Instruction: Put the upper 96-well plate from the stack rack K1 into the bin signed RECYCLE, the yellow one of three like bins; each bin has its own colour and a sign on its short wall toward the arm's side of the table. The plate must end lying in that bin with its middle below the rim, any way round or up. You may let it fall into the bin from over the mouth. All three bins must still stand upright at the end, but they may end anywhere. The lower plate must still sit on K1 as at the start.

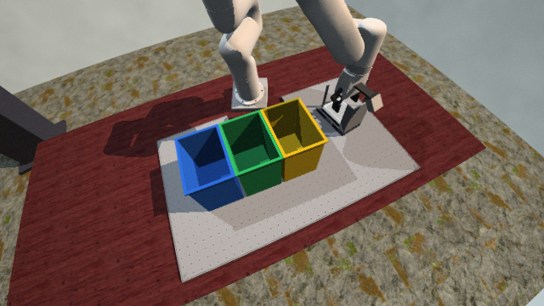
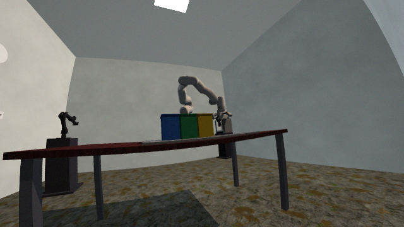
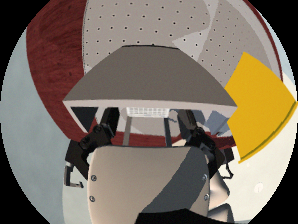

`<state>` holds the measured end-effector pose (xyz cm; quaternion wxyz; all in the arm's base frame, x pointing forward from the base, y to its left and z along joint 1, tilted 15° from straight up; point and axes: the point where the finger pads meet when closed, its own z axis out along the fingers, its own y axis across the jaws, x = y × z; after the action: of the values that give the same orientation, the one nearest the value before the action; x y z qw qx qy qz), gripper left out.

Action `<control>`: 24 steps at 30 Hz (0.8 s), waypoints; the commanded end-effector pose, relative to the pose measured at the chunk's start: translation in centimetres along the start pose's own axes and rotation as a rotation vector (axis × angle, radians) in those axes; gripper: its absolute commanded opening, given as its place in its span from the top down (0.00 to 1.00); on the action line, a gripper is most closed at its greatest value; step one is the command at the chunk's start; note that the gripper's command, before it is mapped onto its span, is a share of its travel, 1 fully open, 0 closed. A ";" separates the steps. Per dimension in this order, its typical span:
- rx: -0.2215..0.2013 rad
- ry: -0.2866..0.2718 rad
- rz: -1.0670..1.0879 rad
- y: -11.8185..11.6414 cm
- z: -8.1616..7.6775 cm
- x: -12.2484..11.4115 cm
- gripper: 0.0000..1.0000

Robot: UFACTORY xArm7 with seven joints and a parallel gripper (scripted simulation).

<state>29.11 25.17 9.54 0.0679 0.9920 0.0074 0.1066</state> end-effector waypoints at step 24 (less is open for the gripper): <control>0.002 0.003 0.000 -0.1 2.1 0.1 0.00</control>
<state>29.56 24.90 7.55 0.0679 0.9919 0.0074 0.1068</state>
